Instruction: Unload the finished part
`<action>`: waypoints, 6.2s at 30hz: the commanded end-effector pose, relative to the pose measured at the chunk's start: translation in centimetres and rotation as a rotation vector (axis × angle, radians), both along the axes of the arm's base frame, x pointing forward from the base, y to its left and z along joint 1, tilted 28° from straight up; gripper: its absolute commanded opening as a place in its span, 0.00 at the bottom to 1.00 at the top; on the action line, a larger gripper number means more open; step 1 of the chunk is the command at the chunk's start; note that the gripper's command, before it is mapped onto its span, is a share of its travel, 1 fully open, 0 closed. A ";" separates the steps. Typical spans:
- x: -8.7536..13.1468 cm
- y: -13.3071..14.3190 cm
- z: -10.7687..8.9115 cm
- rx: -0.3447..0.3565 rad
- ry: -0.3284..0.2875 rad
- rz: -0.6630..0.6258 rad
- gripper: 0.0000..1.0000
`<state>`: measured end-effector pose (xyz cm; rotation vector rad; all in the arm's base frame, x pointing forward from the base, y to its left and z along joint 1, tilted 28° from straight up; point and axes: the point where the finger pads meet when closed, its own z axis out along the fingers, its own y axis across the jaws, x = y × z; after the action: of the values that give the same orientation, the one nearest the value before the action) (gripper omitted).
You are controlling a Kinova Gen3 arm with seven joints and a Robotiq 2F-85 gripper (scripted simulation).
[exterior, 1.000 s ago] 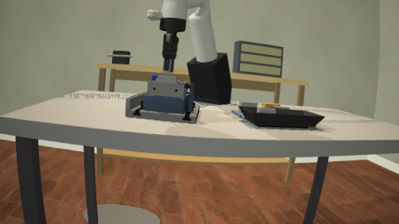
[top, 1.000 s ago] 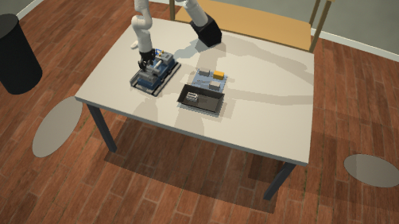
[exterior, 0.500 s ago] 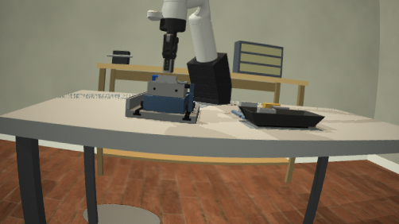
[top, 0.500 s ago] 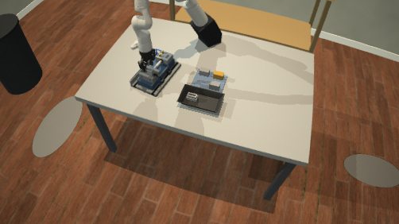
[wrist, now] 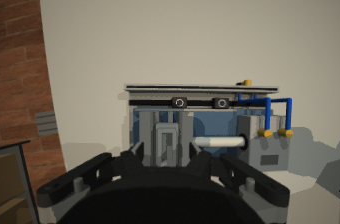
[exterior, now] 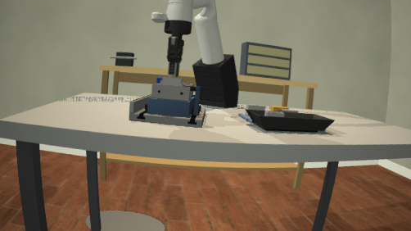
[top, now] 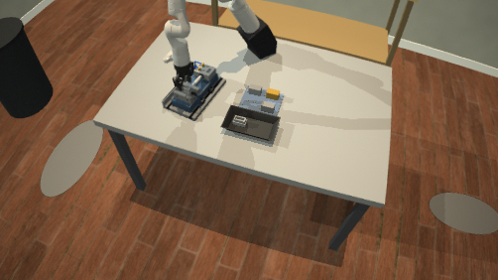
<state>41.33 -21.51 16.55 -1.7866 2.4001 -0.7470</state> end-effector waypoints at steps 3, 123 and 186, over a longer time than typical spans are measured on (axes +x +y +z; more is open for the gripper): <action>0.0 -0.1 -0.2 0.000 0.002 -0.002 0.67; 0.3 -0.4 -1.0 0.000 0.002 -0.002 0.00; -1.2 1.1 3.1 0.000 0.002 -0.002 0.00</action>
<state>40.03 -20.50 19.37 -1.7881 2.4093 -0.7437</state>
